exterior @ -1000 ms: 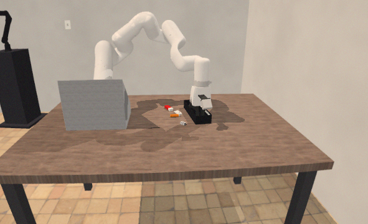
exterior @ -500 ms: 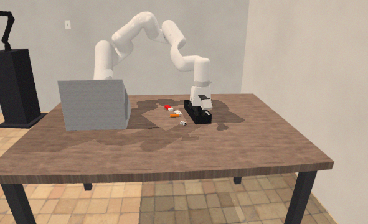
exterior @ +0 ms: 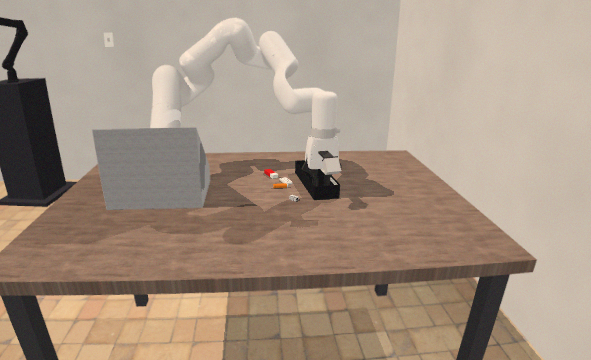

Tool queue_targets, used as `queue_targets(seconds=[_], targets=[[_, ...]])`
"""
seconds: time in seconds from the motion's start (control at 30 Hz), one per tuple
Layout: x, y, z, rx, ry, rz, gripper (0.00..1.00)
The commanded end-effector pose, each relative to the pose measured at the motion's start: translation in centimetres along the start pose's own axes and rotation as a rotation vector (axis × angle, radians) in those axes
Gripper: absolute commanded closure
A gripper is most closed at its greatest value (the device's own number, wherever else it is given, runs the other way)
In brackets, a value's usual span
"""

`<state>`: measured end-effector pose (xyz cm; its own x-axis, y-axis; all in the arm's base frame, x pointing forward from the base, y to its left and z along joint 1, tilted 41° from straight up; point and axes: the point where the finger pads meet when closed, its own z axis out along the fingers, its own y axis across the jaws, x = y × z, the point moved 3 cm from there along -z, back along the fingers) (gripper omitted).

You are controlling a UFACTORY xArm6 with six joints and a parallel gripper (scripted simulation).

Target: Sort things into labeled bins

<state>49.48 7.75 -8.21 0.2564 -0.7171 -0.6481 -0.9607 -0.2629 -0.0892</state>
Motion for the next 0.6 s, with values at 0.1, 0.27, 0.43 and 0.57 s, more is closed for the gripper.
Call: queue_targets(seconds=[0.1, 0.27, 0.43, 0.57], targets=[[0.0, -0.1, -1.3, 0.004, 0.002, -0.001, 0.70], [0.0, -0.1, -2.0, 0.004, 0.002, -0.001, 0.70], [0.0, -0.1, -2.4, 0.004, 0.002, -0.001, 0.70], [0.0, -0.1, -3.2, 0.004, 0.002, -0.001, 0.70]])
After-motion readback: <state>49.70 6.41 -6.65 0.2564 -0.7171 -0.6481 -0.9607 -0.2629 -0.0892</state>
